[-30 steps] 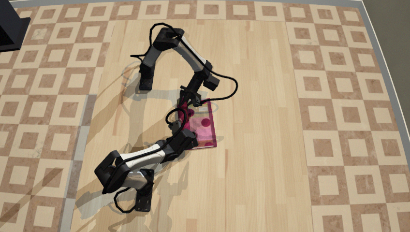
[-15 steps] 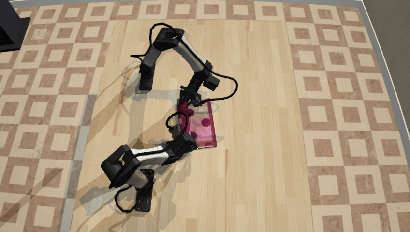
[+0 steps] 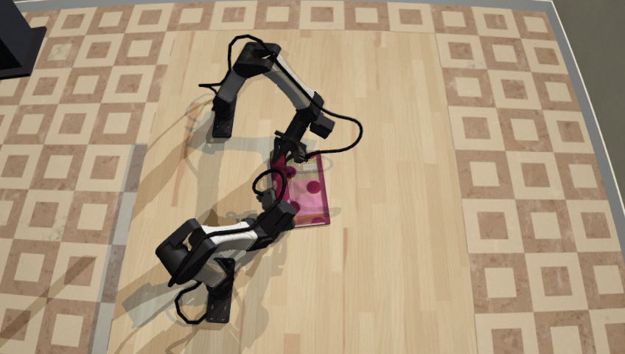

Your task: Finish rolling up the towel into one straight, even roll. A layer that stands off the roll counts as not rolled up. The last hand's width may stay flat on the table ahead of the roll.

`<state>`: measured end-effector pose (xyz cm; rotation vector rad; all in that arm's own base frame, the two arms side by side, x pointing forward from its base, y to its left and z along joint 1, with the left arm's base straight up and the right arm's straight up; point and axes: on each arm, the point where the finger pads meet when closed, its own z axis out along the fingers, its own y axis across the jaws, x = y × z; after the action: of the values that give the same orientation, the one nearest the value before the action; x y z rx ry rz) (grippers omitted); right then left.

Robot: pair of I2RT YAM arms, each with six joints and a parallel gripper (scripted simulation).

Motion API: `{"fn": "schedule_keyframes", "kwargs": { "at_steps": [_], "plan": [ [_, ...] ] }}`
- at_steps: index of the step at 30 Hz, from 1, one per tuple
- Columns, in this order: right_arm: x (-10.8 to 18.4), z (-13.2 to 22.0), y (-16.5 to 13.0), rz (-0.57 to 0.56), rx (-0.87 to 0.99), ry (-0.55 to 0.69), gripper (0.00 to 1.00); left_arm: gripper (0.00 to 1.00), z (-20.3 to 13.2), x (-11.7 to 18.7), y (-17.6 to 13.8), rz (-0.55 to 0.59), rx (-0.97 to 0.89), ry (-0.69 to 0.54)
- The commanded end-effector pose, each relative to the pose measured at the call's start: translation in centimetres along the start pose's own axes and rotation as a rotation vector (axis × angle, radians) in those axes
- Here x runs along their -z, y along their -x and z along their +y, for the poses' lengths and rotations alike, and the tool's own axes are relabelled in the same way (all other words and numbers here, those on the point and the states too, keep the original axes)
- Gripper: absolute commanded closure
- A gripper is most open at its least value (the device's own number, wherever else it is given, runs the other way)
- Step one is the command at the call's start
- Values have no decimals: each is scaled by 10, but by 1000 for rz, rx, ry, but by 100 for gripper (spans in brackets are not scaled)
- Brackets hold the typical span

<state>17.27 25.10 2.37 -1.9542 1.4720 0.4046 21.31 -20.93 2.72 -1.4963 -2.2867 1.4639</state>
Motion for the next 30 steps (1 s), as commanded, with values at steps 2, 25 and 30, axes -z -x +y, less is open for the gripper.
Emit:
{"fn": "schedule_keyframes", "kwargs": {
  "at_steps": [2, 25, 30],
  "plan": [
    [0, -13, 9, -18, 11, -33, 57, 69, 2, 2, 4, -10, -16, 4],
    [0, -13, 9, -18, 11, -33, 67, 55, 1, 3, 5, -10, -16, 4],
    [0, -13, 9, -18, 11, -33, 67, 37, -3, 7, 7, -10, -16, 4]
  ]
}}
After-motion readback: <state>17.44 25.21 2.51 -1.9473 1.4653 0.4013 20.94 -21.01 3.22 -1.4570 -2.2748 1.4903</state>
